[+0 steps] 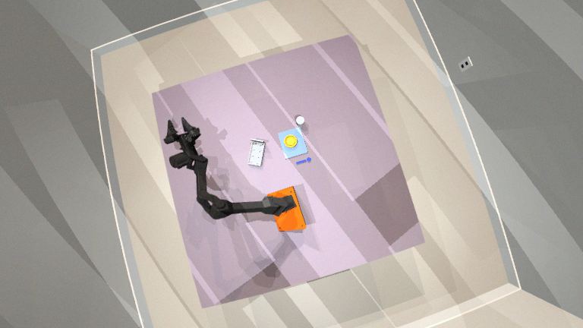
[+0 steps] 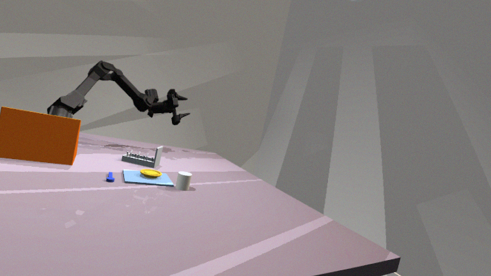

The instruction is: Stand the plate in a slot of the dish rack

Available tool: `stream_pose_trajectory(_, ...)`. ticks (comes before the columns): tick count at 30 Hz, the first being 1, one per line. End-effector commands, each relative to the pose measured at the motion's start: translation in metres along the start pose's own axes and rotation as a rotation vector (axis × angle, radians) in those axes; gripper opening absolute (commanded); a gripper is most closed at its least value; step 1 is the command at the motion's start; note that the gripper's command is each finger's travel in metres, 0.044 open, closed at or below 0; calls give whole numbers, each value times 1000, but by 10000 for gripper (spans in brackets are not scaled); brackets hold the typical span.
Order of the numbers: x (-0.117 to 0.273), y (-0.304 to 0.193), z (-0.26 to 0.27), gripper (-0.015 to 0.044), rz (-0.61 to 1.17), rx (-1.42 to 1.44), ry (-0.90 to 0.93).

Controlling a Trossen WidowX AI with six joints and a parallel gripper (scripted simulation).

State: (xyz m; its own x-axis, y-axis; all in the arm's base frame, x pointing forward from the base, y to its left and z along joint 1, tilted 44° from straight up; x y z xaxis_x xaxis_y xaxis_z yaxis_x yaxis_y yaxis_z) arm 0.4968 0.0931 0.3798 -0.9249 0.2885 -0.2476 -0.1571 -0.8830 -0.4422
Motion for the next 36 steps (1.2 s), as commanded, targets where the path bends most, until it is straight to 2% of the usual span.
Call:
stream_pose_trajectory(1,-10,16,-17,400,-12,132,-62)
stream_pose_trajectory(16,-31,78,-48,400,-51,450,-227)
stream_pose_trajectory(36,-40,188,-104,400,17,979,-650)
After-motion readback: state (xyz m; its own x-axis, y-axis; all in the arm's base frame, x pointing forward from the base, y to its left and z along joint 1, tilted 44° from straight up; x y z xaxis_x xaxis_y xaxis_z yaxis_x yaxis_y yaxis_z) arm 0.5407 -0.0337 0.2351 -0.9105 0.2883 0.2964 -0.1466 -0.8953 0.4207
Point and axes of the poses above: the point midway between the two fingers, 35 mm back from their tips, its own x axis back along the fingers, its own z axis across the jaws, y = z × x, the point moved 3 cm from there along x, back along the fingers, and after that the axes turned 4 degrees about -x, right-handed, at the moved point
